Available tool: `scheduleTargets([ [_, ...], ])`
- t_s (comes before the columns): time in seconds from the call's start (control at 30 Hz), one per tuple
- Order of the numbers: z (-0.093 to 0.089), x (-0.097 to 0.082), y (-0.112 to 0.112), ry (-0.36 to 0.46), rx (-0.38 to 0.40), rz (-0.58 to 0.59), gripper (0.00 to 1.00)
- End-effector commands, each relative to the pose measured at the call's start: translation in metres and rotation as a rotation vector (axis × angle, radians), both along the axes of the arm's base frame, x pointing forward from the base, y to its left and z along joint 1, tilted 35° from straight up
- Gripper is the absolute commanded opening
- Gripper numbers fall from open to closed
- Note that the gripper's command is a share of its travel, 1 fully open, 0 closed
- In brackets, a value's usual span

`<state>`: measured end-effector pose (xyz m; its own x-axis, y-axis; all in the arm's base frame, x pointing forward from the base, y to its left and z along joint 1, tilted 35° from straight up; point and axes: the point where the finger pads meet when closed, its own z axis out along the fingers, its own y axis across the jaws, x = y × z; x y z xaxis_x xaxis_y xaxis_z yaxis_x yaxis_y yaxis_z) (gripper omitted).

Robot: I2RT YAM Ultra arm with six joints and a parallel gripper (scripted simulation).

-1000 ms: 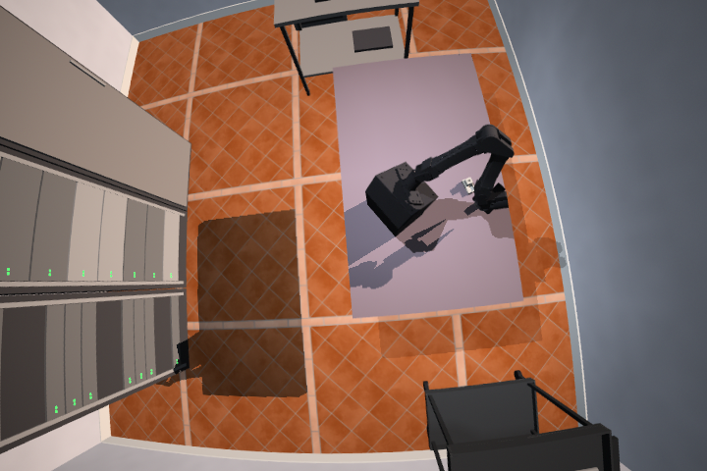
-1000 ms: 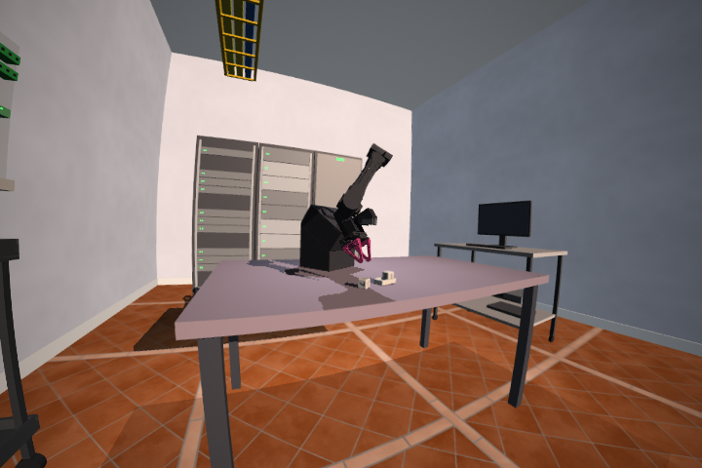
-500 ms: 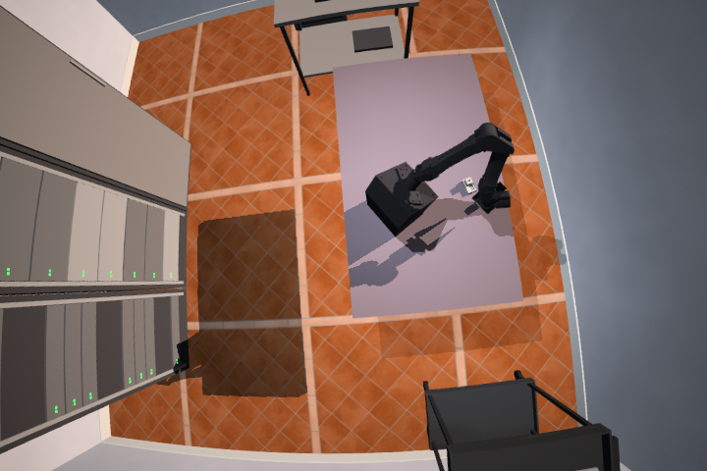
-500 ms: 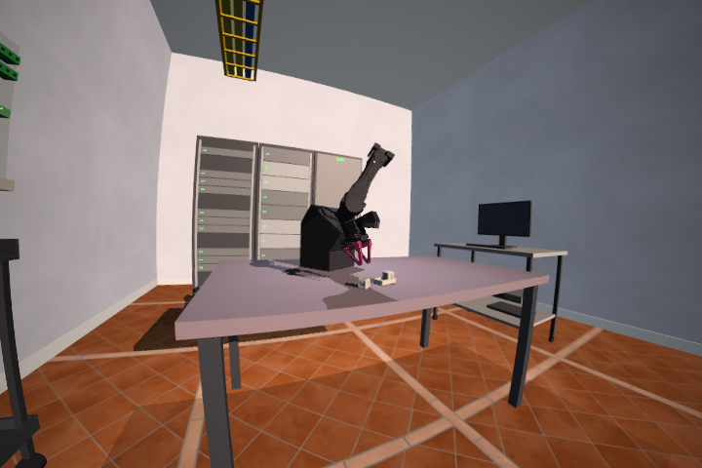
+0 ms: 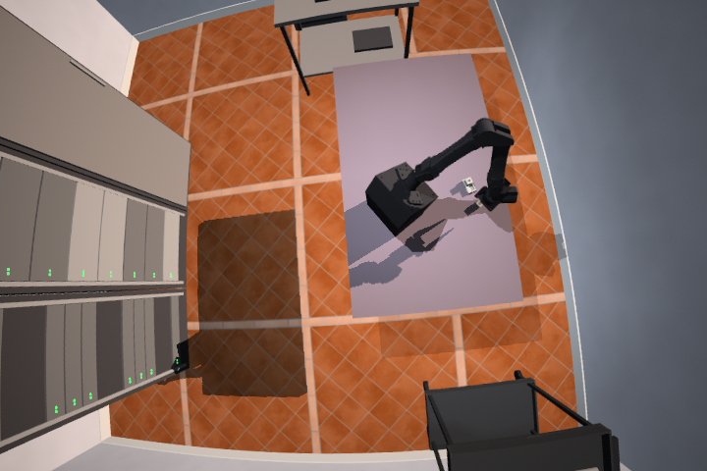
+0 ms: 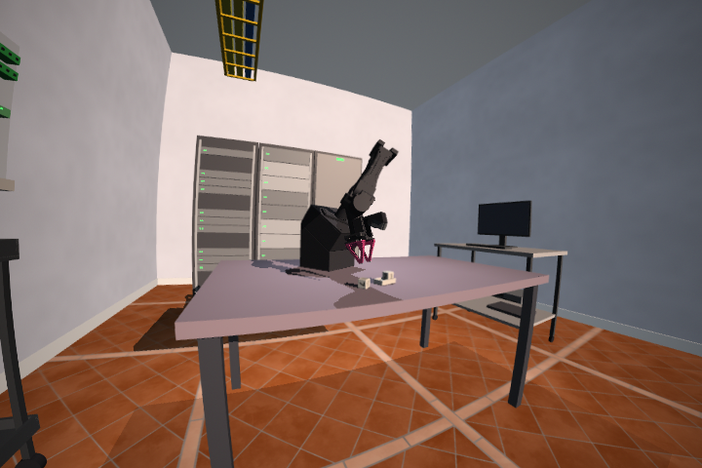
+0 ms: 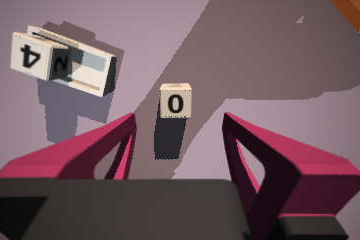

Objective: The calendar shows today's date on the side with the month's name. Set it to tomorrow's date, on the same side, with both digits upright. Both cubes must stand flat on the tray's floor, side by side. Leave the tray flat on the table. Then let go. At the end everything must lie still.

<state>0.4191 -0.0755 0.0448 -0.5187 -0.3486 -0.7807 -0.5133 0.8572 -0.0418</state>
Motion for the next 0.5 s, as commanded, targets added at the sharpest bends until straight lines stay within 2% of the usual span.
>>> scheduleTargets([
  [0.0, -0.005, 0.0, 0.001, 0.045, -0.009, 0.004, 0.66],
  [0.27, -0.004, 0.001, 0.002, 0.229, -0.119, -0.003, 0.66],
  [0.4, -0.003, 0.001, 0.002, 0.252, -0.135, -0.002, 0.66],
  [0.43, -0.016, -0.014, -0.001, 0.297, -0.119, -0.017, 0.66],
  [0.47, -0.016, -0.014, -0.001, 0.297, -0.12, -0.017, 0.66],
])
